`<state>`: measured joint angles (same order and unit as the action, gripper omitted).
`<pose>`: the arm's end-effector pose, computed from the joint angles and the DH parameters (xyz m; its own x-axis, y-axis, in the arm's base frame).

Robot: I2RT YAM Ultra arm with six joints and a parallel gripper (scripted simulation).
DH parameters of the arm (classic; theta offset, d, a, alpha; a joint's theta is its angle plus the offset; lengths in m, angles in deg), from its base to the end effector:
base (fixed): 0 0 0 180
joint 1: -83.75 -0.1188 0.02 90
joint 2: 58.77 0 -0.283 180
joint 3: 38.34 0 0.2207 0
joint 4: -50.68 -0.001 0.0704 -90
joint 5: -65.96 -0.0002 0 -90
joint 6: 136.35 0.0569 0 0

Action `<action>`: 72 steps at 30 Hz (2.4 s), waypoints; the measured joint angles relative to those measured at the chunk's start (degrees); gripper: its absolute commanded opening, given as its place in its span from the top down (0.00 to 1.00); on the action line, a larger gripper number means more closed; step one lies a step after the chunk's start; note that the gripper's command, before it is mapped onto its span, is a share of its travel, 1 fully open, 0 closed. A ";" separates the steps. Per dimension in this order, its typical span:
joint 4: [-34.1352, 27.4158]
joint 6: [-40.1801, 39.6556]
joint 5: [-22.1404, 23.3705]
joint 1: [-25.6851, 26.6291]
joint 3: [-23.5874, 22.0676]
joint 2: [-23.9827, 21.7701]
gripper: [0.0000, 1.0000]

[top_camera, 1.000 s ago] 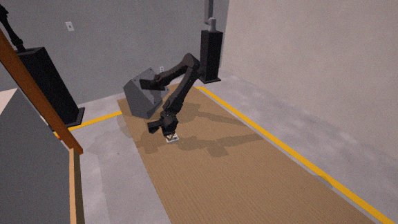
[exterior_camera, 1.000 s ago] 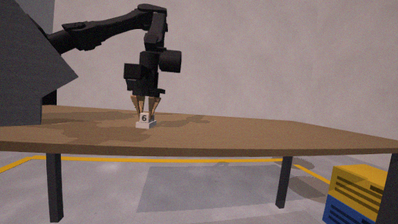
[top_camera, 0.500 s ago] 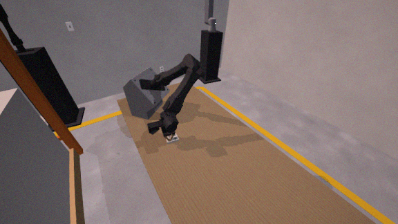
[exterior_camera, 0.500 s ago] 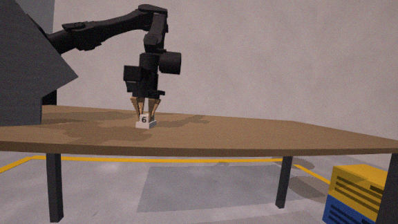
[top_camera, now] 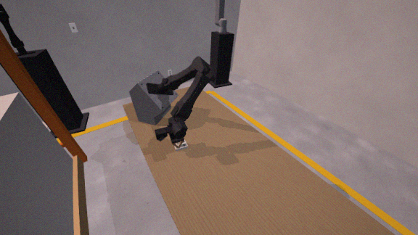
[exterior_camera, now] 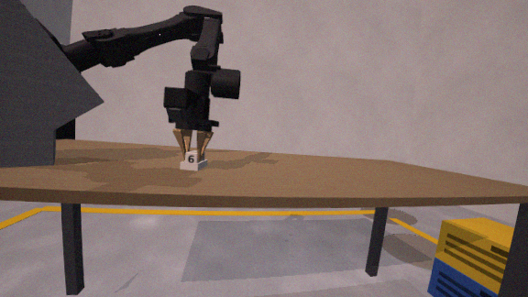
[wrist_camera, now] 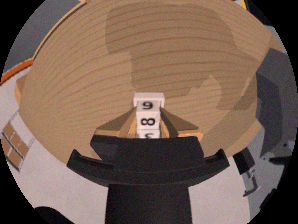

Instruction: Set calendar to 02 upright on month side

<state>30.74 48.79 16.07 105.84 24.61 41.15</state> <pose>0.2987 -0.0806 0.1693 0.0314 0.8093 0.5865 0.7766 -0.3891 0.4954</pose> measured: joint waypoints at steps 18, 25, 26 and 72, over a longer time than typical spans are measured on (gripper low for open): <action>0.00 0.00 0.00 0.00 0.00 0.00 0.74; 0.00 0.00 0.00 0.00 0.00 0.00 0.74; 0.00 0.00 0.00 0.00 0.00 0.00 0.74; 0.00 0.02 0.00 0.00 0.00 0.00 0.55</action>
<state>30.74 48.81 16.07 105.84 24.61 41.15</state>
